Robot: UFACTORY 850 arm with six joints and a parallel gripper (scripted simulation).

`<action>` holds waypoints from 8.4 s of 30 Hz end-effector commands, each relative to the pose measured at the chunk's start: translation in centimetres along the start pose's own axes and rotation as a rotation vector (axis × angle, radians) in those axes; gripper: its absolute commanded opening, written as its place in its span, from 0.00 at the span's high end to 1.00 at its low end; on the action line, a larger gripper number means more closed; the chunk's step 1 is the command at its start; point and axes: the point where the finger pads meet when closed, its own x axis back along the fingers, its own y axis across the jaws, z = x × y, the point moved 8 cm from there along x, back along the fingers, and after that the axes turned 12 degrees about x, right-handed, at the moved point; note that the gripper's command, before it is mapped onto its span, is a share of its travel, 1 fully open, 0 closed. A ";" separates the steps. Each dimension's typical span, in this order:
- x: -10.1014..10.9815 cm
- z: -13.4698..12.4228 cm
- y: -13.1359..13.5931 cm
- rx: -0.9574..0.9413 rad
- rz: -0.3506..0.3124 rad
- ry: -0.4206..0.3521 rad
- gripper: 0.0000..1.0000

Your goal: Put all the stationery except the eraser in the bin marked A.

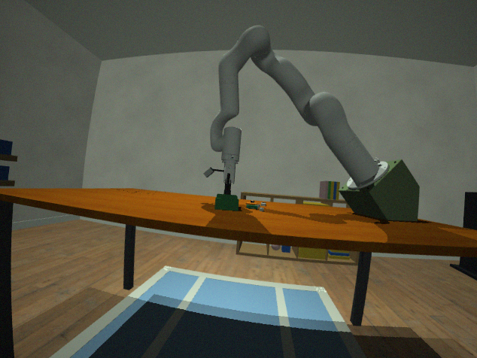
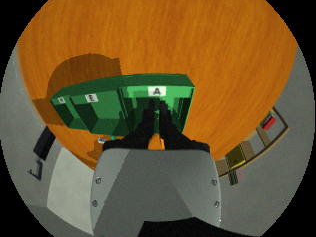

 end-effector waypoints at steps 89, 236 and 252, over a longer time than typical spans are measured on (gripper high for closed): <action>-0.7 1.1 -8.3 0.000 0.001 0.000 0.93; -0.7 2.9 -16.5 0.000 0.001 0.000 0.93; -0.7 2.9 -16.5 0.000 0.001 0.000 0.93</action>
